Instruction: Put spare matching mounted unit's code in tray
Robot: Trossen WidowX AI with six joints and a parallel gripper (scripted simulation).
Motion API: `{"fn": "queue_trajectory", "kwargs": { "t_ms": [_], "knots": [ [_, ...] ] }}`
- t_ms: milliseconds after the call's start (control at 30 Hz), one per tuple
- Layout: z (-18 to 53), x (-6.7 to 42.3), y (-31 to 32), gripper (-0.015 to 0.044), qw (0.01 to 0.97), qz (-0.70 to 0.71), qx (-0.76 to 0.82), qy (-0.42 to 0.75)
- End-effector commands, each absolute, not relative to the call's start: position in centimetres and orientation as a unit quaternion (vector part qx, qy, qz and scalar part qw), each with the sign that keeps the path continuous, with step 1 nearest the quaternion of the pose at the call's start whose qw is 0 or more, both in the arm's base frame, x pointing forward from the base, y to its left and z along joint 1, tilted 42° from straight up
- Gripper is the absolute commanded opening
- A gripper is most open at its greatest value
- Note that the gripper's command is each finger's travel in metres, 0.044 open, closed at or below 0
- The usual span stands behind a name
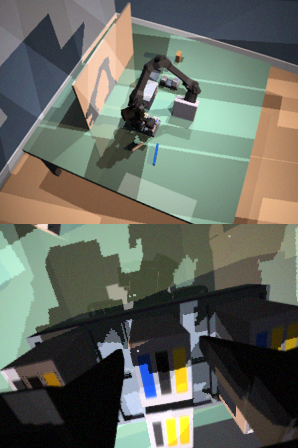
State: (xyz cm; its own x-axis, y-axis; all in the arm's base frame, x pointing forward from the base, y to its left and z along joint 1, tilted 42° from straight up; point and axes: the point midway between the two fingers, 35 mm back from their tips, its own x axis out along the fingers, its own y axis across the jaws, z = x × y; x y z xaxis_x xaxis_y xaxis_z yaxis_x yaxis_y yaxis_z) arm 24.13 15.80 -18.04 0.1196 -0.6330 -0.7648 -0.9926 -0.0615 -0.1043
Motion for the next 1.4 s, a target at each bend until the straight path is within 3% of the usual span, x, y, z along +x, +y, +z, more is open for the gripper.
{"fn": "queue_trajectory", "kwargs": {
  "t_ms": [0, 233, 400, 667, 833, 1133, 1367],
  "knots": [
    [-18.4, 24.0, 15.3, 0.03, 0.32, 0.276, -0.676, 0.603],
    [-18.4, 24.0, 15.3, 0.03, 0.32, 0.276, -0.676, 0.603],
    [-18.4, 24.0, 15.4, 0.0169, 0.322, 0.277, -0.674, 0.604],
    [-18.4, 24.0, 15.4, 0.0115, 0.322, 0.277, -0.674, 0.604],
    [-18.4, 24.0, 15.4, 0.0, 0.322, 0.277, -0.674, 0.604],
    [-18.0, 24.0, 15.8, 0.0, 0.322, 0.277, -0.674, 0.604],
    [-13.4, 23.3, 19.8, 0.0, 0.321, 0.278, -0.675, 0.603]
  ]
}}
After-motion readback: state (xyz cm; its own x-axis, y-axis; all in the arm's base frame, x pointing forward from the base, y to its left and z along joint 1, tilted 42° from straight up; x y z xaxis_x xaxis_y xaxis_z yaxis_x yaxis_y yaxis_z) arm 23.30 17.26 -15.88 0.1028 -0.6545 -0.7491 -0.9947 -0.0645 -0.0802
